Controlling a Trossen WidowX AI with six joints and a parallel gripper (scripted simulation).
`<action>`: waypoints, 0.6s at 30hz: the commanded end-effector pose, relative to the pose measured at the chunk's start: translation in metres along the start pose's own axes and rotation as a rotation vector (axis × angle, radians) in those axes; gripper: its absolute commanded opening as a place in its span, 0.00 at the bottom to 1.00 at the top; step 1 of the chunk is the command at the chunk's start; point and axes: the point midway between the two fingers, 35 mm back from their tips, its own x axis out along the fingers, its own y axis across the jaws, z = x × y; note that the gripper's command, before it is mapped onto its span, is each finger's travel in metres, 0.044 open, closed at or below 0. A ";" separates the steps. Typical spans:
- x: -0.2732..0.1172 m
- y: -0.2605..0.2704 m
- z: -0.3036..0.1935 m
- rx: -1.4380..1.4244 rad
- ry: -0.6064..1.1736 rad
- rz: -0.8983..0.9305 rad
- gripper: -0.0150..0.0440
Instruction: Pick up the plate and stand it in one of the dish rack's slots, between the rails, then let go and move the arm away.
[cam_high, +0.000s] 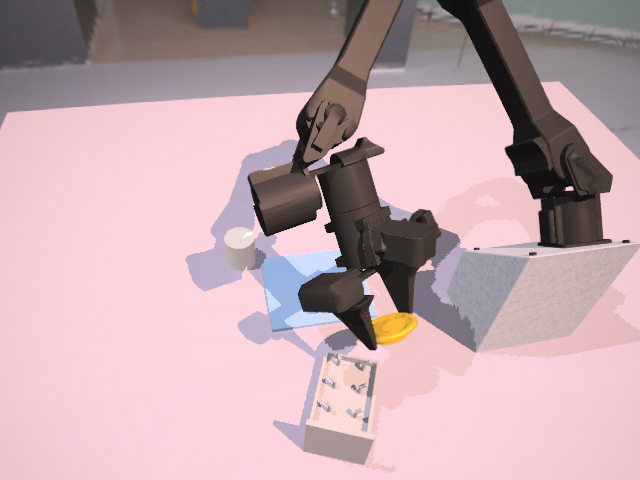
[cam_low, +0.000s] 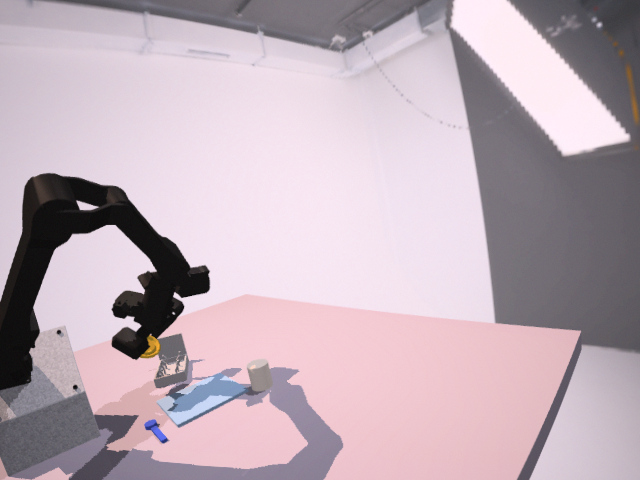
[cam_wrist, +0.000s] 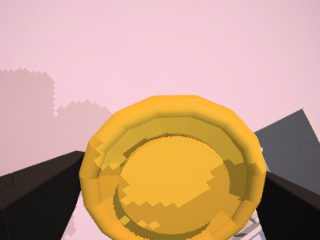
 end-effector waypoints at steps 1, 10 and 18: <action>0.008 0.003 -0.001 0.040 -0.060 -0.051 0.25; 0.019 0.004 -0.010 0.156 -0.183 -0.211 0.25; 0.024 0.006 -0.019 0.251 -0.273 -0.365 0.25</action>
